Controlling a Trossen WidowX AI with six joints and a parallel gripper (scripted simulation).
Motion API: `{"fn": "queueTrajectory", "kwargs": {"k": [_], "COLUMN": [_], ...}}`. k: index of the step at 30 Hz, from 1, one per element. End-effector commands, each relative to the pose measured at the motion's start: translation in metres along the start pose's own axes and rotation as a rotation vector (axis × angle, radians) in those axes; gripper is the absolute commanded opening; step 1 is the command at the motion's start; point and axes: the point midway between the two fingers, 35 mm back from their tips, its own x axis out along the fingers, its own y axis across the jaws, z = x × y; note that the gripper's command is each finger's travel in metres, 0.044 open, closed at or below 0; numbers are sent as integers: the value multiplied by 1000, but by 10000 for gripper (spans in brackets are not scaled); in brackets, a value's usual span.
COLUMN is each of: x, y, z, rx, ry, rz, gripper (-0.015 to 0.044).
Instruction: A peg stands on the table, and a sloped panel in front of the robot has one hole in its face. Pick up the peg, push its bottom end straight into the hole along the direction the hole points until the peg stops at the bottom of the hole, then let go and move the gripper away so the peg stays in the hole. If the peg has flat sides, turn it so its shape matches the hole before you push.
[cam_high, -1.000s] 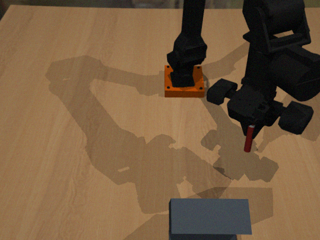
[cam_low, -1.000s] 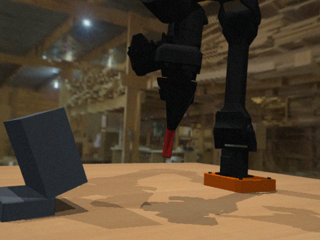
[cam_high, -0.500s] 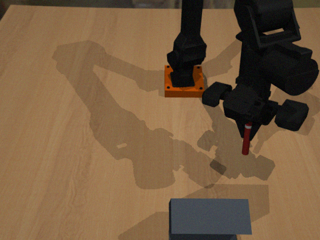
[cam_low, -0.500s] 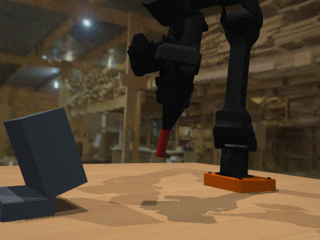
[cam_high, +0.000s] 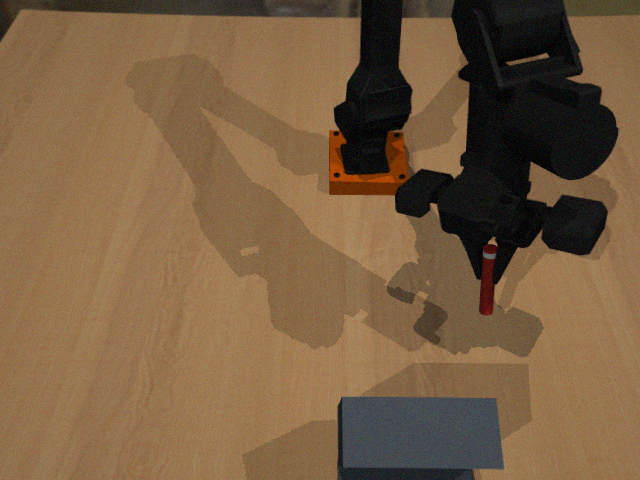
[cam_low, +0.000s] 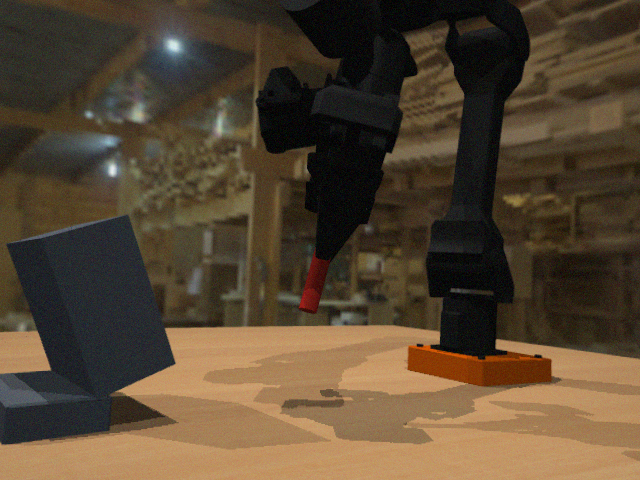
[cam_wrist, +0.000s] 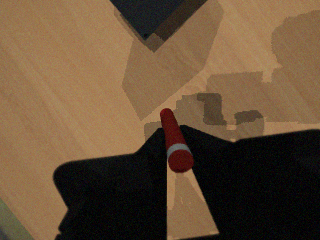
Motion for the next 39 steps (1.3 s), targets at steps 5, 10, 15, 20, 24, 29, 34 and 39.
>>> {"fn": "queueTrajectory", "kwargs": {"k": [5,10,15,20,24,29,34,39], "x": [0,0,0,0,0,0,0,0], "y": [-4,-6,-8,-10,-11,-13,-15,-17], "z": [3,5,7,9,10,12,13,15], "rx": [-25,-36,-48,-60,-69,-80,-92,-104], "ry": [-36,-55,-75,-95,-112,-133,-154,-176], "rz": [28,44,60,75,87,101,115,129], "gripper": [0,0,0,0,0,0,0,0]}}
